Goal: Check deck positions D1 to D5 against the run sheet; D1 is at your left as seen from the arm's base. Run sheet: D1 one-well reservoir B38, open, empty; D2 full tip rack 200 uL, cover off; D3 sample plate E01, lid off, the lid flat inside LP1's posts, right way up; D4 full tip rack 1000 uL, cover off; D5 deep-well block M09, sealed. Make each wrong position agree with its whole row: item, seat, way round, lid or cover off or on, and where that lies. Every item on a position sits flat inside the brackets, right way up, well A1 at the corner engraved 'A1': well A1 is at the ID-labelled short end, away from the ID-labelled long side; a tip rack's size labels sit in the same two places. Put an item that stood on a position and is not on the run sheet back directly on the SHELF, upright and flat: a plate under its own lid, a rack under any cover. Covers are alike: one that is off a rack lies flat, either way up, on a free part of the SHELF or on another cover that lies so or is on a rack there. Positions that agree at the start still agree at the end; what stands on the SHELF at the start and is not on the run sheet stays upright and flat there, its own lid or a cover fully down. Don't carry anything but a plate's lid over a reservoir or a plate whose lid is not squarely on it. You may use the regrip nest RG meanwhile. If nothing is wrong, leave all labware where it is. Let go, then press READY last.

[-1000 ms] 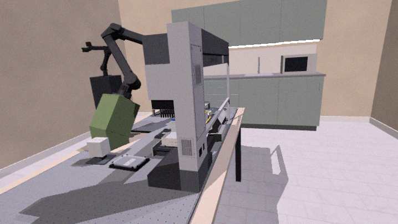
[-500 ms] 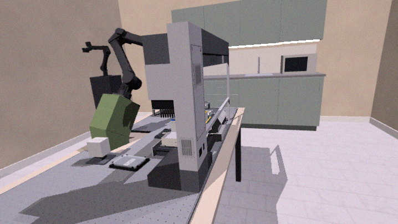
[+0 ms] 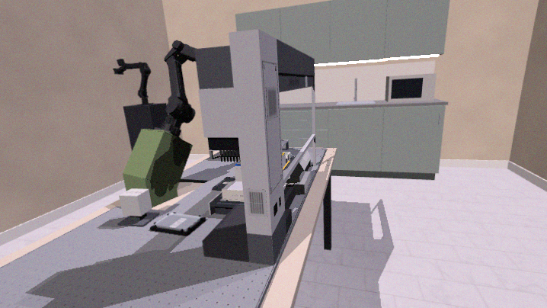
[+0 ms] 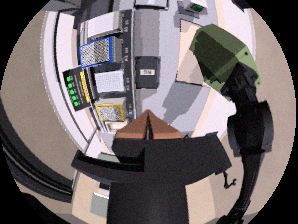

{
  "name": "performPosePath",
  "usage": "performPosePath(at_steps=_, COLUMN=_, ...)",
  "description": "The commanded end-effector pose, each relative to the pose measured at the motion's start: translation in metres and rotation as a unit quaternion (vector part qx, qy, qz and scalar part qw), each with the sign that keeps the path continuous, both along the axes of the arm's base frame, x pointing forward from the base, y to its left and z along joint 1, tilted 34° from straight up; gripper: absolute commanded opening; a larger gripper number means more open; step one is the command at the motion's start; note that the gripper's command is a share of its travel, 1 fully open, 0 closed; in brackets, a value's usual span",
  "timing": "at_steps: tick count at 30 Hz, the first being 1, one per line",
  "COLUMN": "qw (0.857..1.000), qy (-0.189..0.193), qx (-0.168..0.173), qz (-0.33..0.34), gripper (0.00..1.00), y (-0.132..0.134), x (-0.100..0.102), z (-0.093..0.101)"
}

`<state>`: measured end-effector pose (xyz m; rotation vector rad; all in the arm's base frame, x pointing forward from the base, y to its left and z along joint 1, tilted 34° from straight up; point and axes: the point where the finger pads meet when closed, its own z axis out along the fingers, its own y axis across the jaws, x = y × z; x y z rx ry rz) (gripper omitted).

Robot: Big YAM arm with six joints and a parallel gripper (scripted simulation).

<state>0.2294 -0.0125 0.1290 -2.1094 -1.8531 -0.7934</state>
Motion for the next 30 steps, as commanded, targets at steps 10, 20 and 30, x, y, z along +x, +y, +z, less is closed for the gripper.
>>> performPosePath(at_steps=10, qw=0.999, qy=-0.036, qx=-0.028, qz=0.017, gripper=0.00, y=-0.067, x=0.011, z=-0.015)
performPosePath(at_steps=20, qw=0.999, qy=-0.033, qx=-0.030, qz=0.017, gripper=0.00, y=-0.104, x=0.006, z=-0.039)
performPosePath(at_steps=30, qw=0.999, qy=-0.031, qx=-0.032, qz=0.016, gripper=0.00, y=-0.149, x=-0.001, z=-0.068)
